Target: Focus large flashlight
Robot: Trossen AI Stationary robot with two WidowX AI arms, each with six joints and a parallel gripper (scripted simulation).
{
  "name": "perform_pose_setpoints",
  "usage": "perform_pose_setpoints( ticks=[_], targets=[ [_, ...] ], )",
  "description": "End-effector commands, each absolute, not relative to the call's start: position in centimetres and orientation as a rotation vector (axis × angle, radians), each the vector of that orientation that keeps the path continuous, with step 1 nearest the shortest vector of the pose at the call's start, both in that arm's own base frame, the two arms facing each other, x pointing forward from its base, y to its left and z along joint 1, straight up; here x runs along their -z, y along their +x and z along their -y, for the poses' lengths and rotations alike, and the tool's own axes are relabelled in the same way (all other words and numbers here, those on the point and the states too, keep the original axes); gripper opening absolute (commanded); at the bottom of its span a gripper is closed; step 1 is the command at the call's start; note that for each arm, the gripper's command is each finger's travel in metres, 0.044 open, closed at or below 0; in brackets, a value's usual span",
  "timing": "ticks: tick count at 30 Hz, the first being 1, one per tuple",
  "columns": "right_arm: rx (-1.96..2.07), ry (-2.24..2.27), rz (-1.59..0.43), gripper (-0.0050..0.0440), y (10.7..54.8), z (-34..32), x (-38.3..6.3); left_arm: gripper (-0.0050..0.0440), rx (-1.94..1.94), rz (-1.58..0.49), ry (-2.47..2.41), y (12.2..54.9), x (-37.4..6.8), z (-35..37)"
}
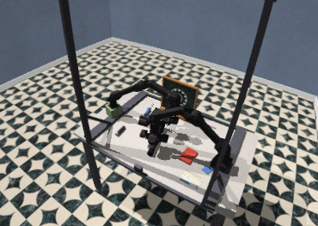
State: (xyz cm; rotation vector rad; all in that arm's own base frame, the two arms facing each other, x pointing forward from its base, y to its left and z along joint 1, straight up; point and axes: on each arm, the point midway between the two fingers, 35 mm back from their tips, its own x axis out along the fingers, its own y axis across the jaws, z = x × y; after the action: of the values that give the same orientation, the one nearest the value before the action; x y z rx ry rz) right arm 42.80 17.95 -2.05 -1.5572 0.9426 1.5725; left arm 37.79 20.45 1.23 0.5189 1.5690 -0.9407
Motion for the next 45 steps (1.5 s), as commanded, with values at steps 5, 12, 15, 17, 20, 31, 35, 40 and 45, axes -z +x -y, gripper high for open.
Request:
perform_pose_setpoints(
  ticks=[5, 12, 15, 17, 20, 31, 35, 40, 45],
  targets=[
    [-1.534, -1.572, -0.900, 0.0130, 43.6, -18.3, 0.3, 0.0374, 0.915, -1.545, 0.552, 38.3, -2.6, -20.7],
    [-1.534, -1.572, -0.900, 0.0130, 43.6, -18.3, 0.3, 0.0374, 0.917, -1.545, 0.551, 38.0, -1.5, -20.5],
    [-1.534, -1.572, -0.900, 0.0130, 43.6, -18.3, 0.3, 0.0374, 0.917, -1.545, 0.551, 37.9, -1.0, -20.4],
    [-1.534, -1.572, -0.900, 0.0130, 43.6, -18.3, 0.3, 0.0374, 0.917, -1.545, 0.551, 37.9, -0.7, -20.3],
    [-1.534, -1.572, -0.900, 0.0130, 43.6, -18.3, 0.3, 0.0374, 0.916, -1.545, 0.551, 37.8, -0.3, -20.2],
    [-1.534, -1.572, -0.900, 0.0130, 43.6, -18.3, 0.3, 0.0374, 0.915, -1.545, 0.551, 37.5, 1.0, -20.0],
    [-1.534, -1.572, -0.900, 0.0130, 43.6, -18.3, 0.3, 0.0374, 0.915, -1.546, 0.550, 37.3, 1.7, -19.9],
    [-1.534, -1.572, -0.900, 0.0130, 43.6, -18.3, 0.3, 0.0374, 0.915, -1.546, 0.550, 37.3, 2.0, -19.8],
    [-1.534, -1.572, -0.900, 0.0130, 43.6, -18.3, 0.3, 0.0226, 0.914, -1.546, 0.549, 37.3, 2.0, -19.8]
  ],
)
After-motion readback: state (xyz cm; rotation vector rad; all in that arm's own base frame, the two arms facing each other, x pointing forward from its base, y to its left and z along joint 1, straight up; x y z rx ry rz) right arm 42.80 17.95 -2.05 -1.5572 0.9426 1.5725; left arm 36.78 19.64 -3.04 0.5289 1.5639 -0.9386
